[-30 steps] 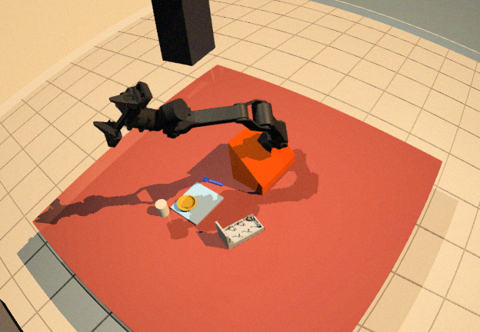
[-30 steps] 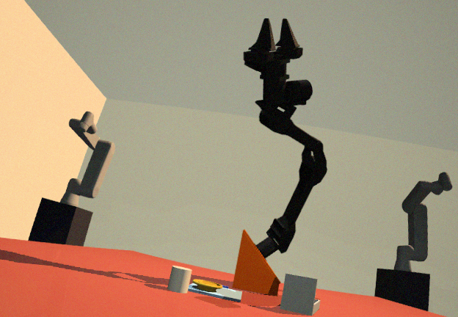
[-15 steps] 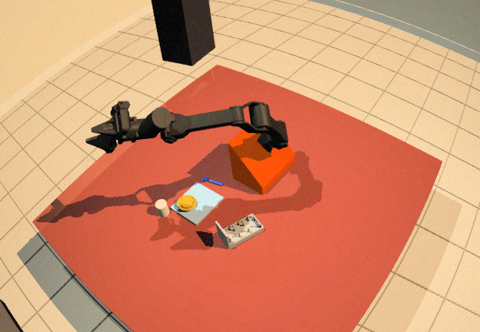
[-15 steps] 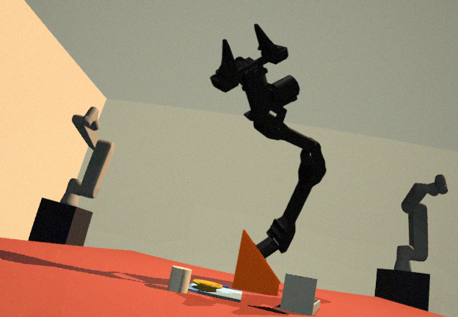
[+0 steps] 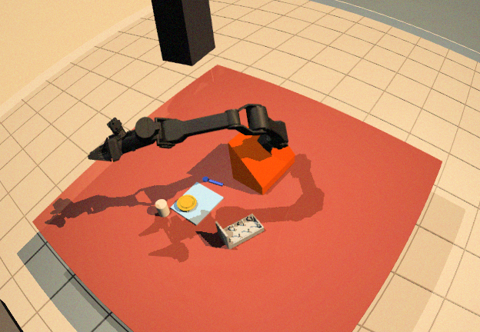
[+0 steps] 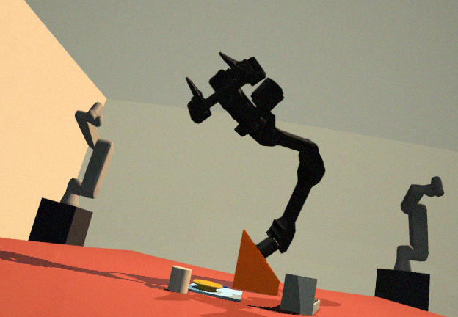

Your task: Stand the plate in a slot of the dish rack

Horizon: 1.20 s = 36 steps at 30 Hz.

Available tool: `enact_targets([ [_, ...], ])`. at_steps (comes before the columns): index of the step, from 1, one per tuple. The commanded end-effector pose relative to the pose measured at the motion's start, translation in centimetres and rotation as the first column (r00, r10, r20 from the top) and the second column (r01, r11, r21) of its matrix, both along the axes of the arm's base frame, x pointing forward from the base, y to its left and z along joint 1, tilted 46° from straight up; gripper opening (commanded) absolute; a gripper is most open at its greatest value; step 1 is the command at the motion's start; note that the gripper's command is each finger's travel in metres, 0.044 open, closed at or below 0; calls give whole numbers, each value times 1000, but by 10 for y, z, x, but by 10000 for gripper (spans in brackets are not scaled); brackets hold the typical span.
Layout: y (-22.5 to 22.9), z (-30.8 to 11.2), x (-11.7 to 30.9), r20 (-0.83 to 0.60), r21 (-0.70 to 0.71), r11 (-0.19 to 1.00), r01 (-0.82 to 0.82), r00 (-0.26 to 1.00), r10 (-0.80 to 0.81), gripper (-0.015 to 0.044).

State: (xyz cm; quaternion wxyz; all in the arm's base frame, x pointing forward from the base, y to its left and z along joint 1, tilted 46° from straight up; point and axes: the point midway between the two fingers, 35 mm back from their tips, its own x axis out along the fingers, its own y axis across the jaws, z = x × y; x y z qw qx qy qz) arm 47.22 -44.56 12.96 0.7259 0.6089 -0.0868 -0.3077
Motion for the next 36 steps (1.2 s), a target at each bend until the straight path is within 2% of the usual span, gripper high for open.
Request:
enact_targets([
  [1,14,-31,-1,-142,-7,997,-82,987,81,400],
  [10,46,-87,-9,-376,21,965,-260,893,249,400],
  [19,88,-135,-25,-540,101,883,-458,721,435,400],
  [27,130,-171,-45,-614,204,756,-622,520,594,400],
  [36,182,-200,-75,-614,327,549,-769,269,742,400],
])
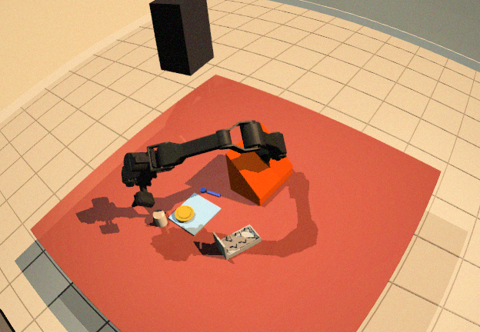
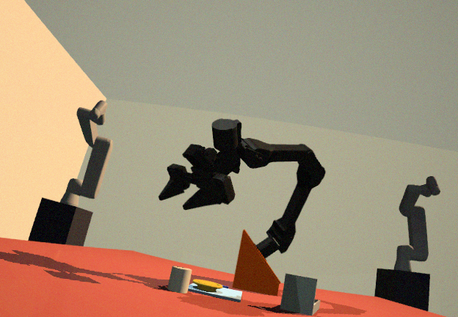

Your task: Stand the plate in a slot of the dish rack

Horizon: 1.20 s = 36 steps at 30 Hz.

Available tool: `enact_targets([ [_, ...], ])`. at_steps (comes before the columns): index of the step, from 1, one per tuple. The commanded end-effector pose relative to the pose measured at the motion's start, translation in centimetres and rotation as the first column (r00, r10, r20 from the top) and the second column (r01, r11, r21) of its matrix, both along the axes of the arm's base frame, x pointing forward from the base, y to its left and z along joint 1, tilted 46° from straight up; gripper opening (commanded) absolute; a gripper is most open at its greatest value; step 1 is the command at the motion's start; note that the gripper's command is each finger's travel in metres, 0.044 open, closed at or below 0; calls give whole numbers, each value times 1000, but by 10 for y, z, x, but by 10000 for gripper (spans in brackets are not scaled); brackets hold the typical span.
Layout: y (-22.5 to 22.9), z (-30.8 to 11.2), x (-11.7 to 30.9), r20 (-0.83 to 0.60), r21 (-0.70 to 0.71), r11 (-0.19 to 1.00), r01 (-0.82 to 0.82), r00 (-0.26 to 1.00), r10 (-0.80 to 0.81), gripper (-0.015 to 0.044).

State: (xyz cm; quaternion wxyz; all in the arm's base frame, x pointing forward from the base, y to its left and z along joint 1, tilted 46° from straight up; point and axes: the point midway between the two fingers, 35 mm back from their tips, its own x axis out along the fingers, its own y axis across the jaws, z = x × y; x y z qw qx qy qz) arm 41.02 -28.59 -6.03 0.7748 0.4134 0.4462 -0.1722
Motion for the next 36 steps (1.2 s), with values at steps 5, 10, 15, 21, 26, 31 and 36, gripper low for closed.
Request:
enact_targets([
  [5,51,-21,-31,-64,99,961,-259,962,265,400],
  [10,81,-27,-50,-63,169,905,-392,911,406,400],
  [15,110,-29,-70,-30,243,822,-515,843,537,400],
  [21,143,-26,-92,49,323,699,-638,749,660,400],
  [26,149,-25,-96,74,340,667,-663,726,684,400],
  [31,150,-26,-96,74,340,667,-663,726,684,400],
  [36,155,-31,-94,74,339,667,-663,726,684,400],
])
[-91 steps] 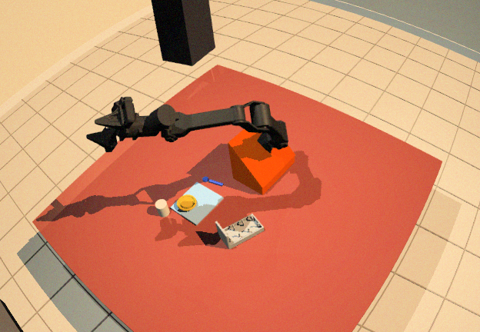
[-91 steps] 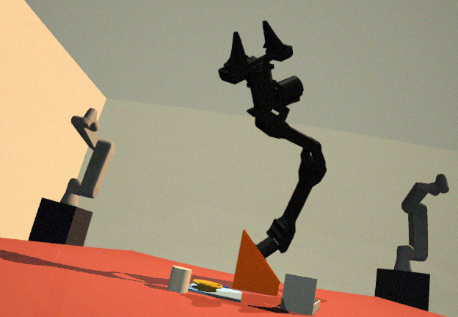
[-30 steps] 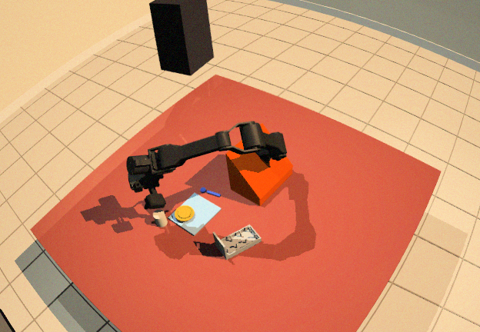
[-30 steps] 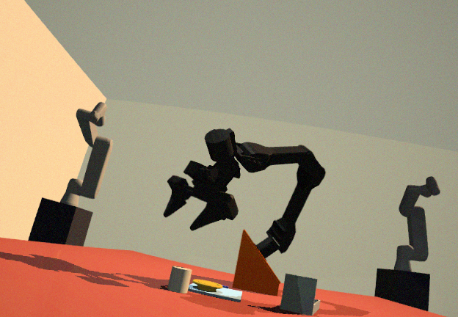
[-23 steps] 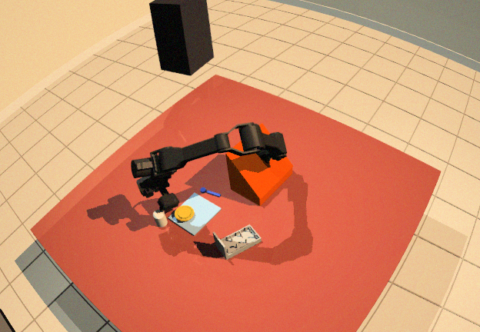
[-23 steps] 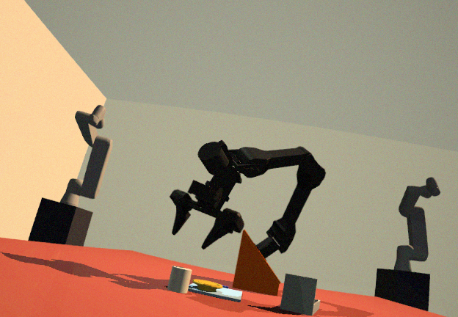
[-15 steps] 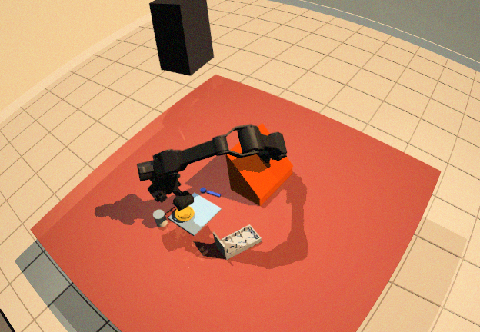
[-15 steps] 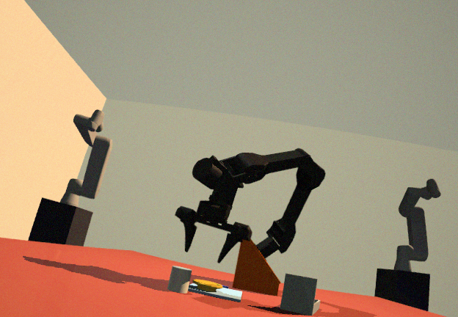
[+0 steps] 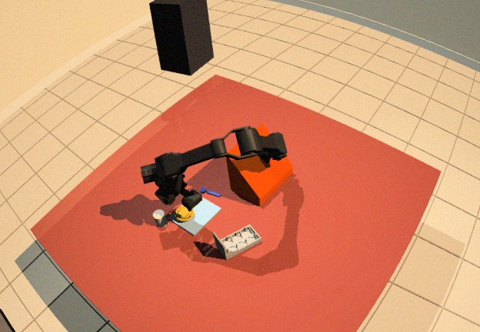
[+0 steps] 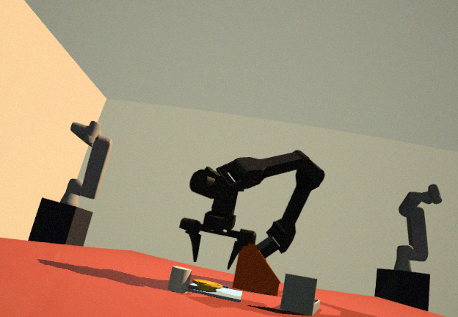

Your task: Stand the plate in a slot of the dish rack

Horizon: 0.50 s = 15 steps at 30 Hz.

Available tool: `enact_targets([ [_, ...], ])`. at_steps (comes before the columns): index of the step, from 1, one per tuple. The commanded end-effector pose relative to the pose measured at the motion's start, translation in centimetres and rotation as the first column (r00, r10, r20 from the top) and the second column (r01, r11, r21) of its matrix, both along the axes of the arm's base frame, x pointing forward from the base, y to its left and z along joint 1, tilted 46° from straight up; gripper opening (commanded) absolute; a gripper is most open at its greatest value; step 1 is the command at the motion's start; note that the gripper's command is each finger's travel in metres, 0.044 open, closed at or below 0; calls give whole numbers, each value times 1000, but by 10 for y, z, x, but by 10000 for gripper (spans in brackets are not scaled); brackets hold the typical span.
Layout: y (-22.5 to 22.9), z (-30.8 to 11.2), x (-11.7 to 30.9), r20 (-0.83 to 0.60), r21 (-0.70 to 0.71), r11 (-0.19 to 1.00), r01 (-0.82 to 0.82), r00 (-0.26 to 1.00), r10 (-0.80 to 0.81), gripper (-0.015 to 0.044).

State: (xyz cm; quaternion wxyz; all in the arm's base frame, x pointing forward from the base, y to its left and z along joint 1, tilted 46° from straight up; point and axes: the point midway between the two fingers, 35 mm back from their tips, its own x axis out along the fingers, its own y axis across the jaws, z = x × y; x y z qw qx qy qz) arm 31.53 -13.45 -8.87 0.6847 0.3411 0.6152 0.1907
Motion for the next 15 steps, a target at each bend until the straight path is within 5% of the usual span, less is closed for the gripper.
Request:
enact_targets([
  [1,5,-4,2,6,6,1000,-1,1000,1,400],
  [15,21,-21,6,6,7,1000,-1,1000,1,400],
])
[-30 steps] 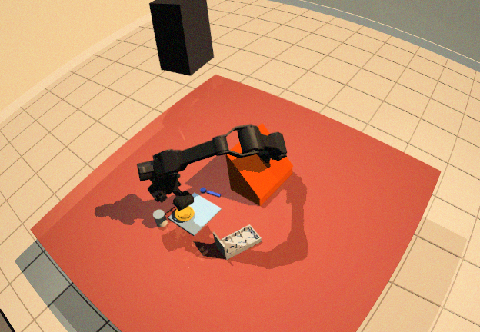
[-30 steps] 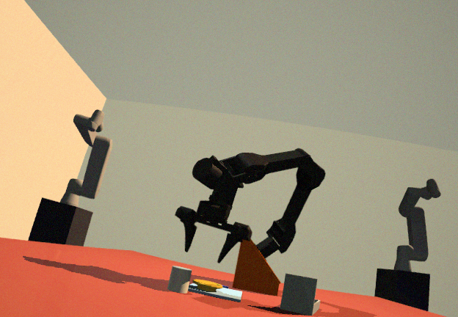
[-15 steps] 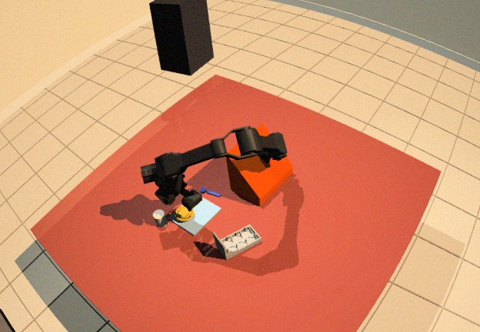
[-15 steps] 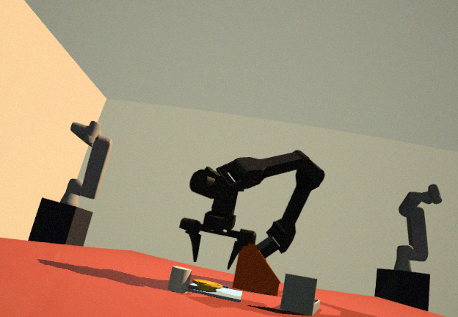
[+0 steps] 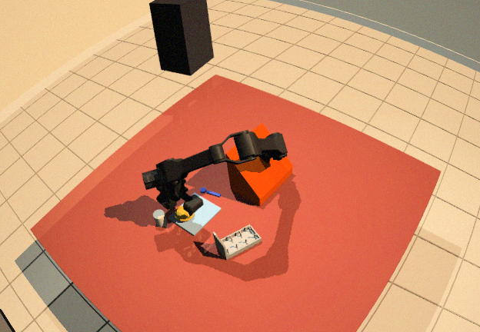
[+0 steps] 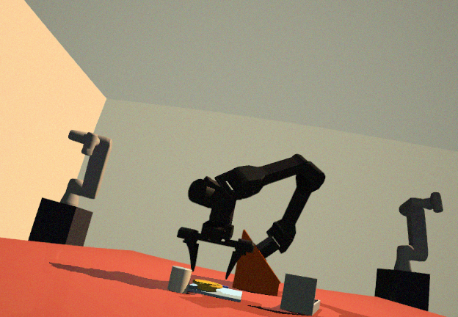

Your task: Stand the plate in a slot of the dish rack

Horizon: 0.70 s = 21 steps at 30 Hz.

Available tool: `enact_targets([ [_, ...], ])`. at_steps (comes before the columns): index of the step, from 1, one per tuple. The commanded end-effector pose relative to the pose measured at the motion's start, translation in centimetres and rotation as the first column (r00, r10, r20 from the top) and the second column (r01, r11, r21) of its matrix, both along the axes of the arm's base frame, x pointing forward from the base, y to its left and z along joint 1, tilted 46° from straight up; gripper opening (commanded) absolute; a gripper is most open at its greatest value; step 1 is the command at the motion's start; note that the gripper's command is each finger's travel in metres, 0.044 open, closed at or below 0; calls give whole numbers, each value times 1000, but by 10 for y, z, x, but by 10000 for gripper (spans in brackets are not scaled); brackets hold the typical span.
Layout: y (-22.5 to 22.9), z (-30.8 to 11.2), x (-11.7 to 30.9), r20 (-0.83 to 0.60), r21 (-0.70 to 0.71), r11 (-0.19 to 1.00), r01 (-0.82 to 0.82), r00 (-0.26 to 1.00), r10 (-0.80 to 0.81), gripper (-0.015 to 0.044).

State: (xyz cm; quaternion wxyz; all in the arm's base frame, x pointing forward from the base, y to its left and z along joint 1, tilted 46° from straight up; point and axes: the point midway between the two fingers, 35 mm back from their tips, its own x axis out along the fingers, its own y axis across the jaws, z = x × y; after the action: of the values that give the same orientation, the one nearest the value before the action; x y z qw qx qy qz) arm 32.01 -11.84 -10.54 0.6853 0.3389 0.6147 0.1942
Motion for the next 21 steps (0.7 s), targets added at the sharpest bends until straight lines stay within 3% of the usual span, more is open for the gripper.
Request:
enact_targets([
  [1,5,-5,2,2,5,1000,6,1000,-6,400],
  [21,23,-23,6,2,8,1000,6,1000,-6,399],
])
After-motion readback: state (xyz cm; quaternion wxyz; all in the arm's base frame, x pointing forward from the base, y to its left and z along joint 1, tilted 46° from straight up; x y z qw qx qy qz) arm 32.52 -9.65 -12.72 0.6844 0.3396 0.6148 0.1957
